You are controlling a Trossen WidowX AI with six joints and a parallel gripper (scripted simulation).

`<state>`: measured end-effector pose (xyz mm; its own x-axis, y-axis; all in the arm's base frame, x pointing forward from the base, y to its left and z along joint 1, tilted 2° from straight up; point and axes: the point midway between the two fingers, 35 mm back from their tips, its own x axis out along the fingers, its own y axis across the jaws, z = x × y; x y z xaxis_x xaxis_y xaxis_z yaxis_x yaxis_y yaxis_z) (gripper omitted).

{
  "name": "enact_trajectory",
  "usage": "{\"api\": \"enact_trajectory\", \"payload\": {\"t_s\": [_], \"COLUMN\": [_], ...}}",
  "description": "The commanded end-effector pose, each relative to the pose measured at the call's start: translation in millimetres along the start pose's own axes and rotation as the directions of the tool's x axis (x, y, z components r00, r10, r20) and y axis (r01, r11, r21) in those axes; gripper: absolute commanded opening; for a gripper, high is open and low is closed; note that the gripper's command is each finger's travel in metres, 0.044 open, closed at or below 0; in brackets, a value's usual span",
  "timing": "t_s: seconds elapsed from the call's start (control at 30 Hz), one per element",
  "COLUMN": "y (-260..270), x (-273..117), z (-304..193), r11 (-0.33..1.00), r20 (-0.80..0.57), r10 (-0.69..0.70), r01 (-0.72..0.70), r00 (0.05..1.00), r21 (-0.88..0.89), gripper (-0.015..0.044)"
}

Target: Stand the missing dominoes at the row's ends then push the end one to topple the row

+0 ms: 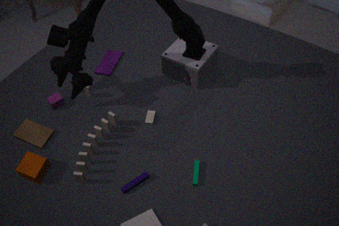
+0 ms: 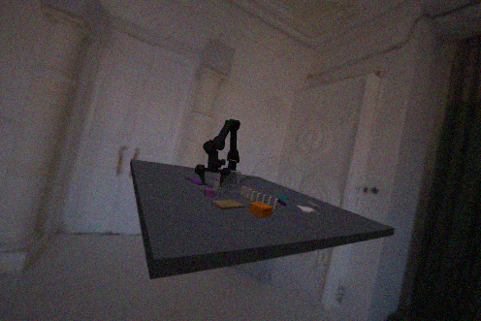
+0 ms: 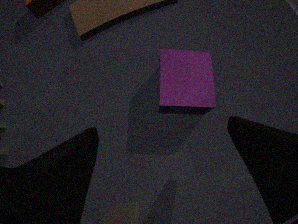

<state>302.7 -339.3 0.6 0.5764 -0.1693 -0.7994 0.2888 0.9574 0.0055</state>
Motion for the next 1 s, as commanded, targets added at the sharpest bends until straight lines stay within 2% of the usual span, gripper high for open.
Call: {"api": "enact_trajectory", "payload": {"t_s": [0.0,0.2,0.6,0.83,0.97], "y": [29.4,42.6,43.0,40.4,40.5], "x": [-61.1,-82.7,-83.6,-35.0,-29.8], "z": [9.3,-0.4,-0.7,-33.1,-37.4], "r11": [0.983,0.977,0.976,0.976,0.976], "r20": [-0.44,-0.556,-0.56,-0.56,-0.56], "r10": [-0.056,-0.041,-0.041,-0.041,-0.041], "r01": [-0.027,-0.085,-0.087,-0.087,-0.087], "r00": [0.896,0.83,0.828,0.827,0.827], "r21": [-0.181,-0.198,-0.199,-0.199,-0.199], "gripper": [0.044,0.044,0.044,0.044,0.044]}}
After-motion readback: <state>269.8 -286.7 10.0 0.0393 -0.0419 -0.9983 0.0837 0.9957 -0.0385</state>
